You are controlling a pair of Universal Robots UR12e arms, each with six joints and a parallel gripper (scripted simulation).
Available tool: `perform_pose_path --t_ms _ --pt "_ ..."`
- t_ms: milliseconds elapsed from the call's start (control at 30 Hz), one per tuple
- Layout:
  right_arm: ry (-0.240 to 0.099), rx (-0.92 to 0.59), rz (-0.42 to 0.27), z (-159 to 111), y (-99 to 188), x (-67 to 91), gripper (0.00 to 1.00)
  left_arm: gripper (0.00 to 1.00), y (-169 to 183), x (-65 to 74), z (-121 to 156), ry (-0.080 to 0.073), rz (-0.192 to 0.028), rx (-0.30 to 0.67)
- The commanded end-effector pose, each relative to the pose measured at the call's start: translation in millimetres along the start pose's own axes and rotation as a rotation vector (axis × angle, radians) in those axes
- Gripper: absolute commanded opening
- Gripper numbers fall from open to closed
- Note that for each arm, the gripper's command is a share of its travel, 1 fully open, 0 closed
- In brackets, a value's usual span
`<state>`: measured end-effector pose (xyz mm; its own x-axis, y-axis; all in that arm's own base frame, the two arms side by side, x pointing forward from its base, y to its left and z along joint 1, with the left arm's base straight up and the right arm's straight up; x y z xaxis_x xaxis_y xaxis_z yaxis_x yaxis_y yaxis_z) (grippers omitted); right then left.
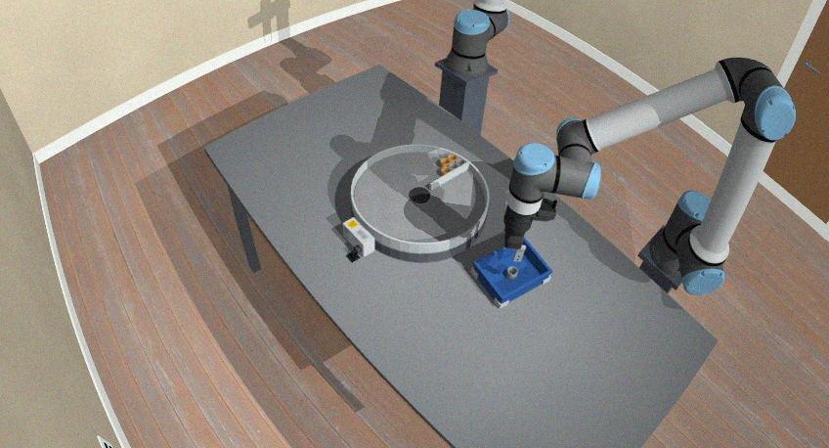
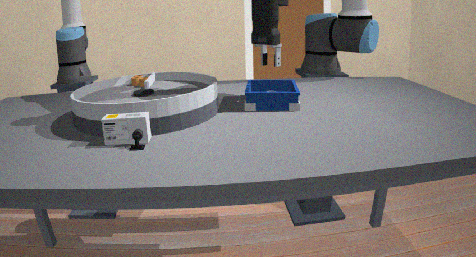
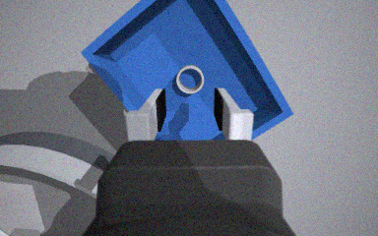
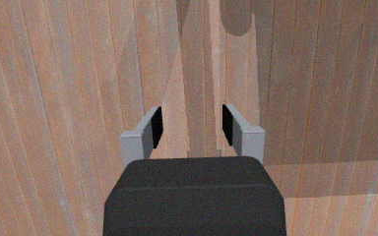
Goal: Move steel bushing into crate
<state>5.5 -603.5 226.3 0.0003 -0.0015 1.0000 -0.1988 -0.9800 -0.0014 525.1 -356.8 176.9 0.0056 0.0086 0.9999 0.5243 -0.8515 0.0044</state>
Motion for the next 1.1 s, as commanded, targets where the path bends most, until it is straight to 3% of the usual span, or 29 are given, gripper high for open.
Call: perform_pose_path --t_ms 0,67,133,300,400,1067 --pt "0.001 0.000 -0.001 0.2 0.5 0.8 1.00 1.00 0.5 2.6 0.1 0.000 -0.002 0.000" --pt "0.001 0.000 -0.001 0.2 0.5 0.8 1.00 1.00 0.6 12.5 0.0 0.000 -0.002 0.000" --pt "0.001 0.000 -0.001 0.2 0.5 0.8 1.00 1.00 0.6 12.5 0.0 0.000 -0.002 0.000" --pt "0.001 0.000 -0.001 0.2 0.5 0.8 1.00 1.00 0.8 62.5 -0.5 0.000 -0.002 0.000" --pt "0.001 0.000 -0.001 0.2 0.5 0.8 1.00 1.00 0.8 81.1 -0.7 0.000 -0.002 0.000" --pt "0.001 0.000 -0.001 0.2 0.5 0.8 1.00 1.00 0.9 83.1 -0.7 0.000 -0.002 0.000"
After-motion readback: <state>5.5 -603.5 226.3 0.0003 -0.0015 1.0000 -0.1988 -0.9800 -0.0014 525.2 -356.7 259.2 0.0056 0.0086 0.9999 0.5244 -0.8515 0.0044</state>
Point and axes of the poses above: on each arm, the point where the finger pads meet when closed, its own x axis back along the fingers, its own z axis across the jaws, y = z × x, the point moved 5 cm from there along x, back along the fingers, and after that the axes turned 12 degrees about -x, right-handed, at the moved point
